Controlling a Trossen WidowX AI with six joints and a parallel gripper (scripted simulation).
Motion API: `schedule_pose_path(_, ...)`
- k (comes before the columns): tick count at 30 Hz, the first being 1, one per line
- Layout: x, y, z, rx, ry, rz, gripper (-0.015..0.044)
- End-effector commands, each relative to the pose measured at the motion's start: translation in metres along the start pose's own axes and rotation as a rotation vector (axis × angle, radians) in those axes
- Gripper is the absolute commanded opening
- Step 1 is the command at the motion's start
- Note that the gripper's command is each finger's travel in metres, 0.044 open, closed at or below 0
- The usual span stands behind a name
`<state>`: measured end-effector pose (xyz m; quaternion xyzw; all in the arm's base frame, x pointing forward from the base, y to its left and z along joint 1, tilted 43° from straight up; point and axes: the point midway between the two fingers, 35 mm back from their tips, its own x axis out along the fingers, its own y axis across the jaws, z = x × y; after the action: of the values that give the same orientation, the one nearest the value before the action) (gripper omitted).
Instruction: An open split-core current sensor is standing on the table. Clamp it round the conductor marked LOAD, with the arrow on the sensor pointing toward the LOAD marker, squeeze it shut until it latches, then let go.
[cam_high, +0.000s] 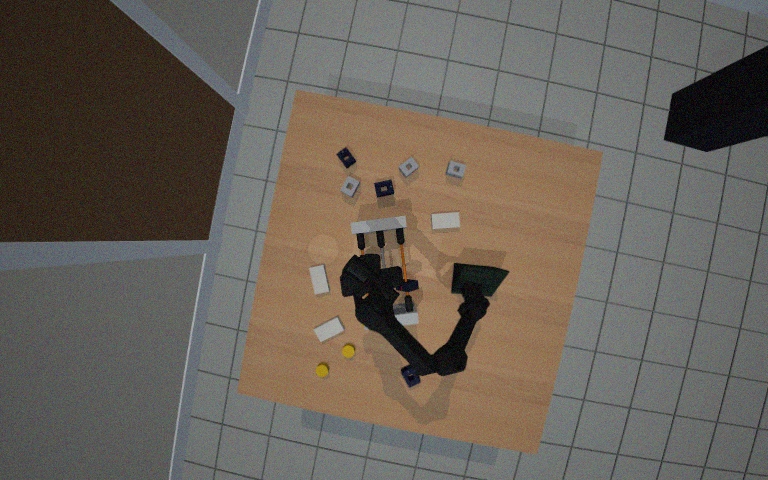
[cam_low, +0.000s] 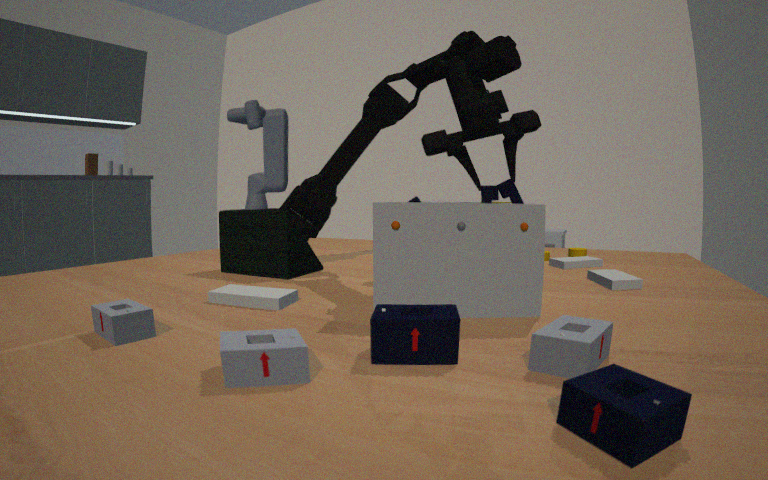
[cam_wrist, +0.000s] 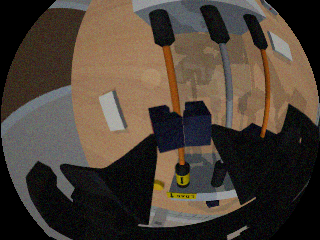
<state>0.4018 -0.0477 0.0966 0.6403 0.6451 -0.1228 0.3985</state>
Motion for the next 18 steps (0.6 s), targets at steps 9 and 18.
schedule_pose_path(9, 0.02, 0.0, -0.002, 0.002, 0.005, 0.005, 0.0)
schedule_pose_path(18, 0.023, 0.0, -0.001, 0.0, 0.002, 0.001, 0.0)
